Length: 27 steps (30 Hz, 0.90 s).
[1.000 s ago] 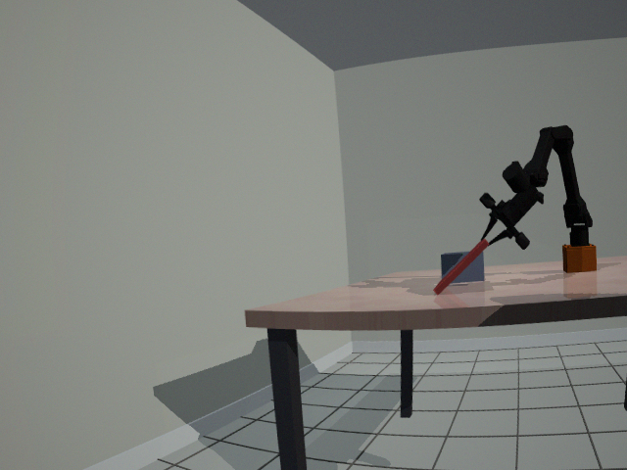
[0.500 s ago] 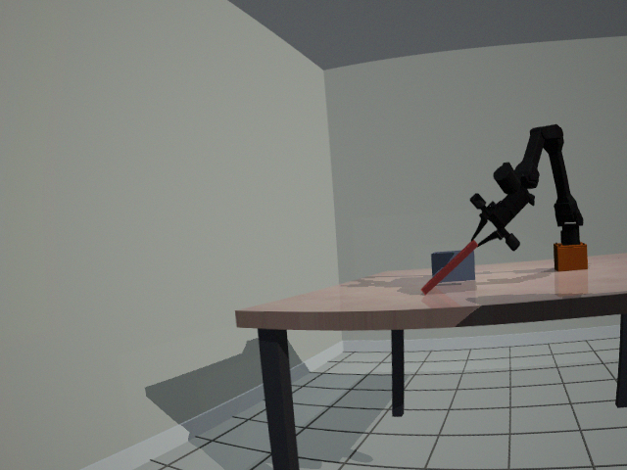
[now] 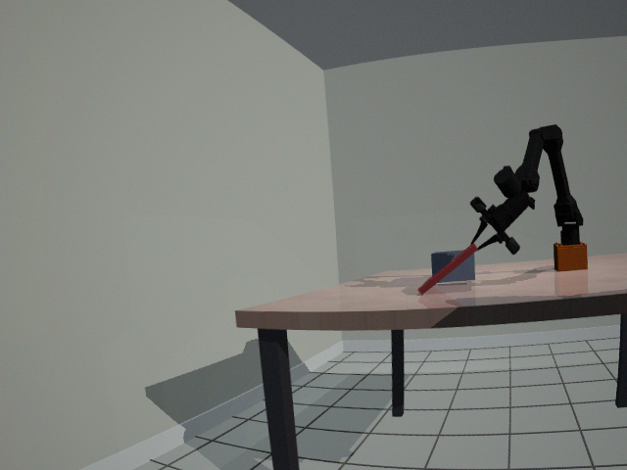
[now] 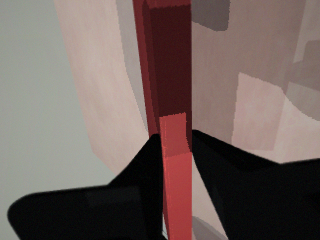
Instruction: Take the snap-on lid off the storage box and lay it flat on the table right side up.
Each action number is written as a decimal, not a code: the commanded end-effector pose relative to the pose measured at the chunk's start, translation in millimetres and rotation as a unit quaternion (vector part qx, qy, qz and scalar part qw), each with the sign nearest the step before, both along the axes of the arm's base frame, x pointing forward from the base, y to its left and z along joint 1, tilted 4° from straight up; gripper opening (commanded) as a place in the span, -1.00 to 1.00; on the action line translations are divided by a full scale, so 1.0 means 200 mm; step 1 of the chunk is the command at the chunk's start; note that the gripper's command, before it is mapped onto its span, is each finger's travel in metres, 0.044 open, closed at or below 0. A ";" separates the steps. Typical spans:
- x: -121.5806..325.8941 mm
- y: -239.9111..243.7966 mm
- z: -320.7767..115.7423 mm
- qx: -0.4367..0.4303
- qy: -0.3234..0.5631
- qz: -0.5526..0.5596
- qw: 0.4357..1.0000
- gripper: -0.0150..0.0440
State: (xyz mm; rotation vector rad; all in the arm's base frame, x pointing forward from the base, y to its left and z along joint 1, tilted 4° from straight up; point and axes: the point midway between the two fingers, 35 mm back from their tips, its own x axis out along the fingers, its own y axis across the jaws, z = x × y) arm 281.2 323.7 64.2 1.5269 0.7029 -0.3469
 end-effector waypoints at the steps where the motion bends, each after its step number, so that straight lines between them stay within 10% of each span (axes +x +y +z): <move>1: -0.01 -0.02 -0.08 -0.010 0.011 0.000 1.000 -0.49; 27: -0.01 -0.01 -0.18 -0.010 0.011 0.000 1.000 -0.49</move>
